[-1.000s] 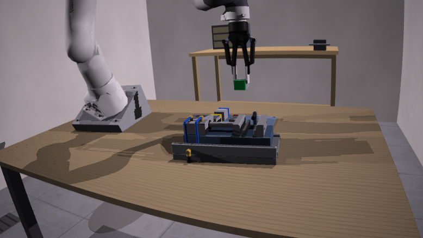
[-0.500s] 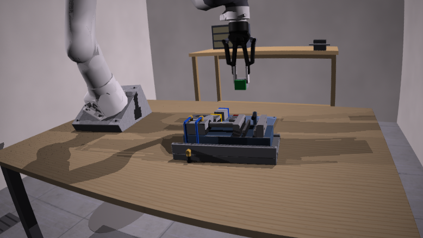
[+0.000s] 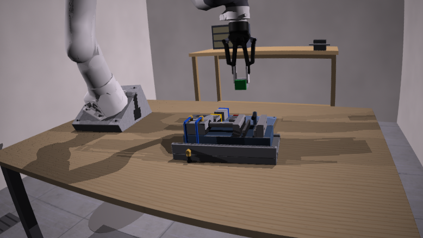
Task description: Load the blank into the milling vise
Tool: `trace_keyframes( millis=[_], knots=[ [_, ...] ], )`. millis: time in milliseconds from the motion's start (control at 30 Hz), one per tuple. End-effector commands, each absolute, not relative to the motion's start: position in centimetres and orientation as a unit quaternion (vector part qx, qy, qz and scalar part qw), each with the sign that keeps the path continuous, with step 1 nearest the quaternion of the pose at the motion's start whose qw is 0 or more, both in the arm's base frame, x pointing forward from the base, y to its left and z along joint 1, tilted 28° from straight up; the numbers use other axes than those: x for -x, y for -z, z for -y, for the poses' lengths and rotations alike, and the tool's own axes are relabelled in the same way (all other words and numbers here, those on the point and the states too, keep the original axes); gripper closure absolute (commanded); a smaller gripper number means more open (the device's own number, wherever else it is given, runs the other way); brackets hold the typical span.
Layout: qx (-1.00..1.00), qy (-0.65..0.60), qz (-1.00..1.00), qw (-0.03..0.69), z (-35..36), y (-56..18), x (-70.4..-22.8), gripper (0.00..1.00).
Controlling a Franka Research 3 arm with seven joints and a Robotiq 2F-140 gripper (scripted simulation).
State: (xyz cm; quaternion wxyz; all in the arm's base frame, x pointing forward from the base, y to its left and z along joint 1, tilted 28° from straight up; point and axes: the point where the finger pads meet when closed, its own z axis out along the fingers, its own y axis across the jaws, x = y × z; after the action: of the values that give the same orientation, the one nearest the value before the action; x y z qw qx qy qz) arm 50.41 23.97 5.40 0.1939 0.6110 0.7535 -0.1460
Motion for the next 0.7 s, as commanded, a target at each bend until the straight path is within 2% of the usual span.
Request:
trace_keyframes(
  millis=[0, 167, 333, 667],
  knots=[
    [-0.606, 0.144, -0.758, 0.192, -24.3, -5.6, -50.5, 1.00],
    [-0.606, 0.144, -0.758, 0.192, -24.3, -5.6, -50.5, 1.00],
    [-0.606, 0.144, -0.758, 0.192, -20.0, -7.6, -52.6, 1.00],
    [-0.606, 0.144, -0.758, 0.192, -20.0, -7.6, -52.6, 1.00]
  ],
)
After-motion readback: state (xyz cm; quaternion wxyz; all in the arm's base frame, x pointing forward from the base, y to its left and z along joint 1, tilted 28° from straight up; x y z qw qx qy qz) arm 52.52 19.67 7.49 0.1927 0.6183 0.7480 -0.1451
